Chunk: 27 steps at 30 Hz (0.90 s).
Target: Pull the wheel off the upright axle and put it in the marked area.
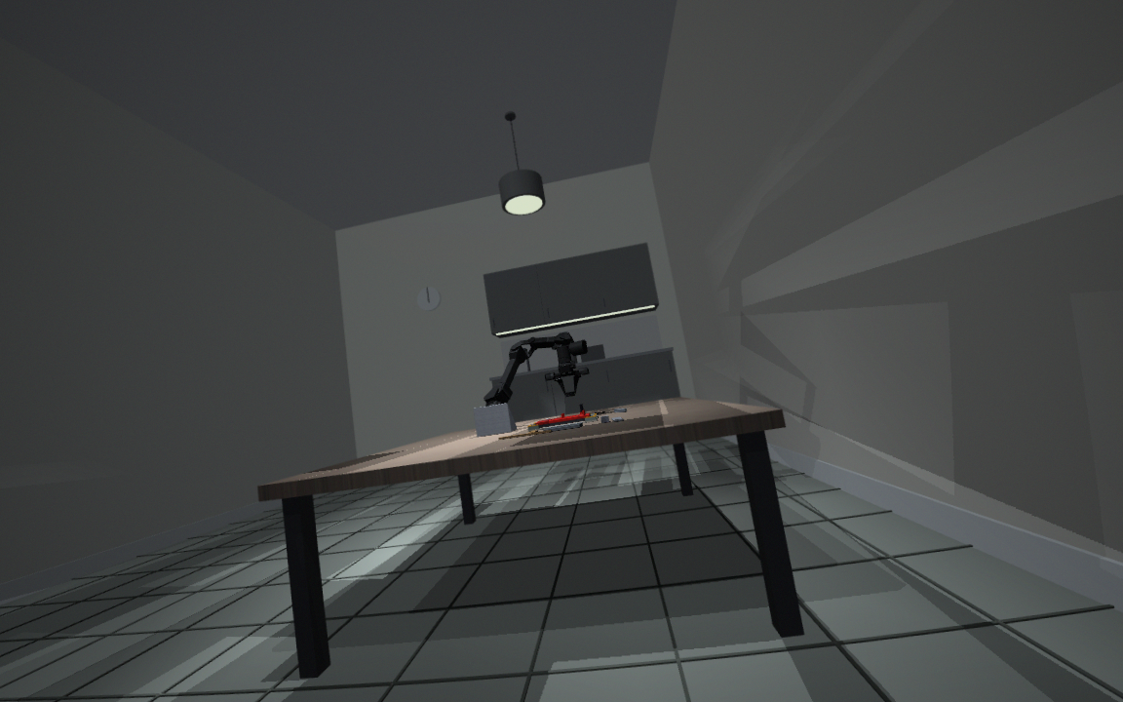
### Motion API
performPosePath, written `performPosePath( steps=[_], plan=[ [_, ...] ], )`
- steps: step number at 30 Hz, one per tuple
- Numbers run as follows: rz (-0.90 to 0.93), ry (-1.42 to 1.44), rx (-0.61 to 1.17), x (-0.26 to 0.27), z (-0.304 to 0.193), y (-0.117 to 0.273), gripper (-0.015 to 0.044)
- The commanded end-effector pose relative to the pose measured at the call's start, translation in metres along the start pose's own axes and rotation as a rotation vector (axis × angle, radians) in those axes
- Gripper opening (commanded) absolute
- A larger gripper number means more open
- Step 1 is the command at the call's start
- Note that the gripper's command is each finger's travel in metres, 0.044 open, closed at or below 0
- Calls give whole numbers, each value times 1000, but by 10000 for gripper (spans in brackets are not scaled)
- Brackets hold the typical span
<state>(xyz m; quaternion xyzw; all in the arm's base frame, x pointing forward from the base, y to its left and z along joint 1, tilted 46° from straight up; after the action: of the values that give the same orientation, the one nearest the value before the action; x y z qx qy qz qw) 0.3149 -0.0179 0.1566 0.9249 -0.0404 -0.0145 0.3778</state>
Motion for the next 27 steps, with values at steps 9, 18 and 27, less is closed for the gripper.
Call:
performPosePath(
  steps=[9,18,27],
  plan=[
    [2,-1,6,-15,-18,-1,0],
    [3,-1,5,-14,-18,-21,0],
    [4,-1,3,-12,-18,-65,0]
  ],
)
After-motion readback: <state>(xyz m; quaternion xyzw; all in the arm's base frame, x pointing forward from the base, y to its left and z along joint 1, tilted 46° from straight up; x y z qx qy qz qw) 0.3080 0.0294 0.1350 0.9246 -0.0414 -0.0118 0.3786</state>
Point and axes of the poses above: the point midway between the two fingers, 35 mm back from their tips, its own y axis back along the fingers, its own x axis across the jaws, z = x × y, the point moved 3 cm from there along y, back along the fingers, and after that the axes turned 1 degree about -y, right-handed, at the moved point
